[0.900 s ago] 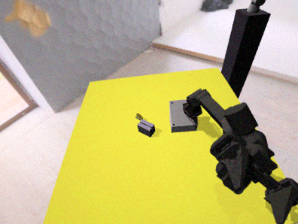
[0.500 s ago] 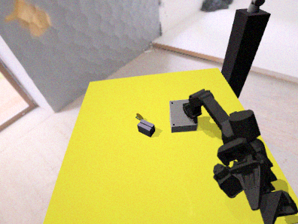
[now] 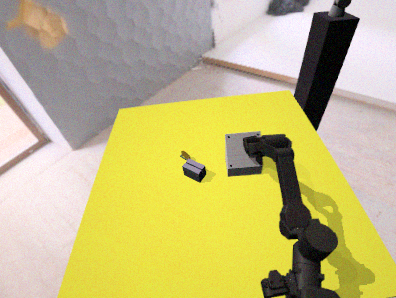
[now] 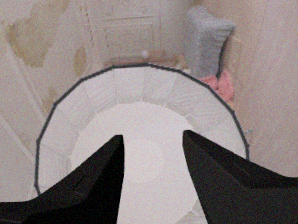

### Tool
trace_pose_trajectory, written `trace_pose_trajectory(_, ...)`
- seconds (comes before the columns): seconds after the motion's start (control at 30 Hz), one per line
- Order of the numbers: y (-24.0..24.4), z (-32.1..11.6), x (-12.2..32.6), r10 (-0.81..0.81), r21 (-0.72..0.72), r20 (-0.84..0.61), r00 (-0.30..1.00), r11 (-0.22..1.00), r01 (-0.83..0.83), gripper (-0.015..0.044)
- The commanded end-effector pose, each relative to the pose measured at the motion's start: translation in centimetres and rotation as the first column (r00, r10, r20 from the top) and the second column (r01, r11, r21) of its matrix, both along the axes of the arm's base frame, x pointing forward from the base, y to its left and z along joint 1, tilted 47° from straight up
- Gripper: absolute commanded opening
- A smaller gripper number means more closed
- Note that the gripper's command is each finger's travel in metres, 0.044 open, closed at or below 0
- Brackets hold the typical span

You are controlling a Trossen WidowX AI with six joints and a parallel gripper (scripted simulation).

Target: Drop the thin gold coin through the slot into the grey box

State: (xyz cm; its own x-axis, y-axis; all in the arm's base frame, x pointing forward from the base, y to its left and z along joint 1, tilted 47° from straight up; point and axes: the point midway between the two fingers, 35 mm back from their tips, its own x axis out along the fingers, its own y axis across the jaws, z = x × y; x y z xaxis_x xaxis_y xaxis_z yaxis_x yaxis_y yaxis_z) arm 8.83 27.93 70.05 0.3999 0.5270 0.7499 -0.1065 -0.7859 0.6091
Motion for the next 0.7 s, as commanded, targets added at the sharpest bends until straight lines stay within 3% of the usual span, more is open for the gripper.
trace_pose_trajectory(0.0, 2.3, -2.0, 2.7, -0.115, -0.129, 0.052, 0.992, 0.984, 0.121, 0.0161)
trace_pose_trajectory(0.33, 8.1, -11.1, 13.5, -0.317, -0.513, 0.214, 0.924, 0.768, 0.382, 0.0161)
trace_pose_trajectory(0.67, 7.6, -22.7, 25.7, -0.369, -0.794, 0.314, 0.875, 0.403, 0.455, 0.0161)
